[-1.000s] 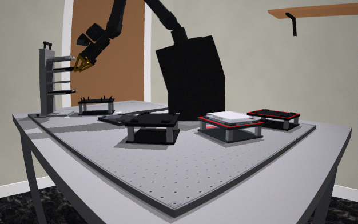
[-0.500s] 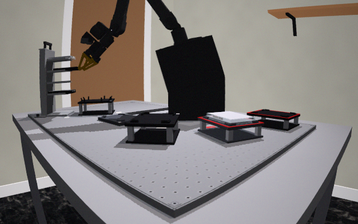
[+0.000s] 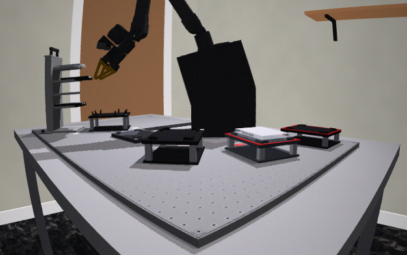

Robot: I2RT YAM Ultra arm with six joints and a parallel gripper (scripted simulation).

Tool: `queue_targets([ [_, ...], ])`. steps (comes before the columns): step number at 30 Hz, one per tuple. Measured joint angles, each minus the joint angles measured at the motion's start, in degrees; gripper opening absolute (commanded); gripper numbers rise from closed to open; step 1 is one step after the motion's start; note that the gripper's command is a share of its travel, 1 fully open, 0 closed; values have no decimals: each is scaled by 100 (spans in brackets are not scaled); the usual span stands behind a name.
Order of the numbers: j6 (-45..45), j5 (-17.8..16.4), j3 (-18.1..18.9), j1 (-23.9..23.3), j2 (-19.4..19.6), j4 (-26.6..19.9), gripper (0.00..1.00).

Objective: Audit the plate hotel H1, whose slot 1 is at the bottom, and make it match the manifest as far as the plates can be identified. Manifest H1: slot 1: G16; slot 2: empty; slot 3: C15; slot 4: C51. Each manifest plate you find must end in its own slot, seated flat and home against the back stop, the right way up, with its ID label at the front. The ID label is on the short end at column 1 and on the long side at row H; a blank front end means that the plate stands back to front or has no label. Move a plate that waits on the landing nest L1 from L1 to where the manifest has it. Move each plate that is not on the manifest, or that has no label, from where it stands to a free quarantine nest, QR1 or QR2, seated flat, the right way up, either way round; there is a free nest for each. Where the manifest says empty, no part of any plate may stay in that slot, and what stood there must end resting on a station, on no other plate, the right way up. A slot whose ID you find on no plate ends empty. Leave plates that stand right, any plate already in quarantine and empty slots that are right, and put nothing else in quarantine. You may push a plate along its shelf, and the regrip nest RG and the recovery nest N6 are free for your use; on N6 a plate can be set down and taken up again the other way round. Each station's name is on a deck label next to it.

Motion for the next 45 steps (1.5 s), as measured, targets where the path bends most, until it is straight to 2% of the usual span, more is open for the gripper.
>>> queue_targets([
  [27, -103, -173, -885, -201, -372, 522, 100],
  [28, -107, -181, -925, -210, -385, 542, 0],
  [32, -122, -210, -1040, -245, -348, 669, 0],
  [45, -127, -227, -1045, -245, -341, 787, 0],
])
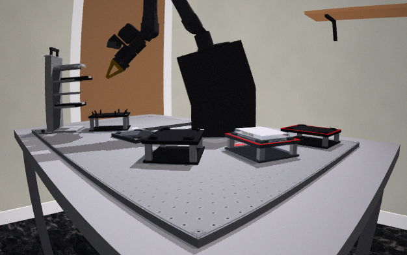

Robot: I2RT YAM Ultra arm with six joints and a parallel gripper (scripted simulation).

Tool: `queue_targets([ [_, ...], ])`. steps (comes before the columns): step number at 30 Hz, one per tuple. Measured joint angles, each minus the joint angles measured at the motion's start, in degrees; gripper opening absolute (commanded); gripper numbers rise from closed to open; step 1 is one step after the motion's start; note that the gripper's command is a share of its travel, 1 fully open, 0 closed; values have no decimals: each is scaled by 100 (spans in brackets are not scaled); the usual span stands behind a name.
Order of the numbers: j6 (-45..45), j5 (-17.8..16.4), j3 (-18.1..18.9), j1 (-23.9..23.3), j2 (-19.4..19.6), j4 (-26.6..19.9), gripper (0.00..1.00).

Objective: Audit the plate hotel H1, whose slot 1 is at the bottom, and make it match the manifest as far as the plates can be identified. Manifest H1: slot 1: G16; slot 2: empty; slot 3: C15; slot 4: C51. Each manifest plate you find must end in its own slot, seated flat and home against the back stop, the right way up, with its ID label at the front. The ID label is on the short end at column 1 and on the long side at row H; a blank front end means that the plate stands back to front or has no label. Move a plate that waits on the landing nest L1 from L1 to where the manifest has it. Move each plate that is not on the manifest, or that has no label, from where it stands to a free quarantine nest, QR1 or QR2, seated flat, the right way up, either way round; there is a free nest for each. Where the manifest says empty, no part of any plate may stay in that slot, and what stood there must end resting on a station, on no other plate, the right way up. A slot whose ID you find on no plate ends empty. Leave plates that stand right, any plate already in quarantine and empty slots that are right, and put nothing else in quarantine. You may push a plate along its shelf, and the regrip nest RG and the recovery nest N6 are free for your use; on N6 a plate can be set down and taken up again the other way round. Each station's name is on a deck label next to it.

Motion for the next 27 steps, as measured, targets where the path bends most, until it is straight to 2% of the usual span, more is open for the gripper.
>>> queue_targets([
  [14, 0, -2, 0, 0, 2, 0, 0],
  [27, 15, 15, 149, 44, 61, -81, 0],
])
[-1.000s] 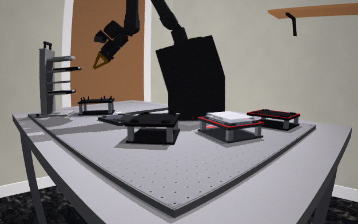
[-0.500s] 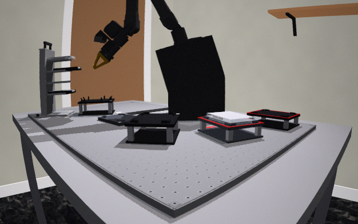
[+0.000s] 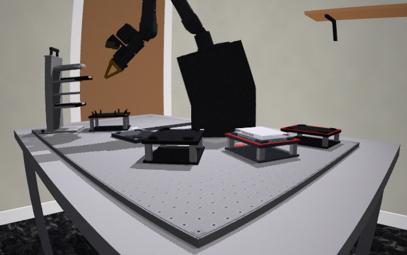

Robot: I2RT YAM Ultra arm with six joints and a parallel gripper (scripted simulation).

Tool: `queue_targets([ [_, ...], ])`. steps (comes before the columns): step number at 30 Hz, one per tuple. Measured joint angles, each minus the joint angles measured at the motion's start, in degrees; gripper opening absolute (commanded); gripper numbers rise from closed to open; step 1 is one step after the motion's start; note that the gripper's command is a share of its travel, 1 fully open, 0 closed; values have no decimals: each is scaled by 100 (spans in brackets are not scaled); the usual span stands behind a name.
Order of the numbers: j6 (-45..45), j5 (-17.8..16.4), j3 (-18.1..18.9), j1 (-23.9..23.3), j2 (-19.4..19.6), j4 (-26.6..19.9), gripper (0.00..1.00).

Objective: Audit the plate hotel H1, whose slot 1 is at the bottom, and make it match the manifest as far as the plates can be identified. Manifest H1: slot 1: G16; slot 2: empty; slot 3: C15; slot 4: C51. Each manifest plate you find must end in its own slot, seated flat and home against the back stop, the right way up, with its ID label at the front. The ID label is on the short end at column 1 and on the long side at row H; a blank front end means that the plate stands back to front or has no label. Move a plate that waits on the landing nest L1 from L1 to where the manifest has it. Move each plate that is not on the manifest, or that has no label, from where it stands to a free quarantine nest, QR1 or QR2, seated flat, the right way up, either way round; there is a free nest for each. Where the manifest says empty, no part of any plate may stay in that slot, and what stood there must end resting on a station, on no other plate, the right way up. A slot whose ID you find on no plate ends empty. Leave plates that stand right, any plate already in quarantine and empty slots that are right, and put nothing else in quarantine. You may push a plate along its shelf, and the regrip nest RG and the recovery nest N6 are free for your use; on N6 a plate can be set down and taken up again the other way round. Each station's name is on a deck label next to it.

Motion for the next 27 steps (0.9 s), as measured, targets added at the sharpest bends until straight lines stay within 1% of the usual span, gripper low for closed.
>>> queue_targets([
  [27, 48, 79, 369, 96, 131, -238, 0],
])
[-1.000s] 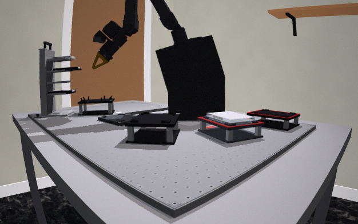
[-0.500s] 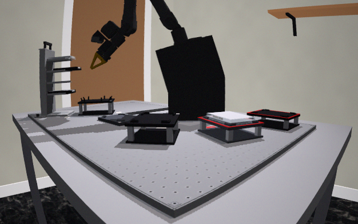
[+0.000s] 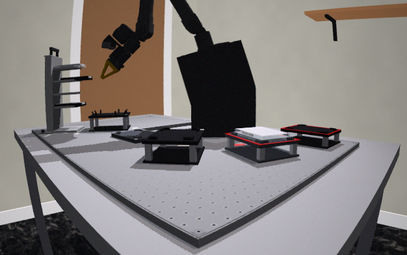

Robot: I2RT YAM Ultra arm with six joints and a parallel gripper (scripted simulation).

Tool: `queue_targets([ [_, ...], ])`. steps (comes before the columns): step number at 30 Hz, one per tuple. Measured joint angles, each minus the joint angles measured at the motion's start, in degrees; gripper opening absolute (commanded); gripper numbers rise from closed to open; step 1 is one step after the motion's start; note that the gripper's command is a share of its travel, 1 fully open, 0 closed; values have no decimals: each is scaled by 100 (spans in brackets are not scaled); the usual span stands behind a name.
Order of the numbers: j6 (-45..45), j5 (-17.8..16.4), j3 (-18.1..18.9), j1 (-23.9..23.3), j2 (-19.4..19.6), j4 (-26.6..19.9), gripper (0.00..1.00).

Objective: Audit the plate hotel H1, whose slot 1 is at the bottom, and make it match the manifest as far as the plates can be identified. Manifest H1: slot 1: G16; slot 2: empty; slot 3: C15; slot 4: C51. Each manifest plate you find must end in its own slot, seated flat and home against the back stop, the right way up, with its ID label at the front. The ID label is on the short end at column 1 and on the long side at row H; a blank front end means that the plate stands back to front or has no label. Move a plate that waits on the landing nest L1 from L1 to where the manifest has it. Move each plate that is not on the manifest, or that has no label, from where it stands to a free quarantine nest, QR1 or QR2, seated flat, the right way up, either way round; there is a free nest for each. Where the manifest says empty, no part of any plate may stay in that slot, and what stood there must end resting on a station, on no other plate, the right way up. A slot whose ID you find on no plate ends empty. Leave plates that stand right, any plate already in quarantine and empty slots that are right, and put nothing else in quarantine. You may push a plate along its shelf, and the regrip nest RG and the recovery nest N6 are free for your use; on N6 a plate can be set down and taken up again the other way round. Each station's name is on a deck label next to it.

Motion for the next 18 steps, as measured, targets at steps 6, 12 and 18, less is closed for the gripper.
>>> queue_targets([
  [6, 7, 15, 79, 11, 22, -44, 0],
  [12, 17, 31, 151, 35, 57, -98, 0],
  [18, 26, 48, 247, 55, 92, -151, 0],
])
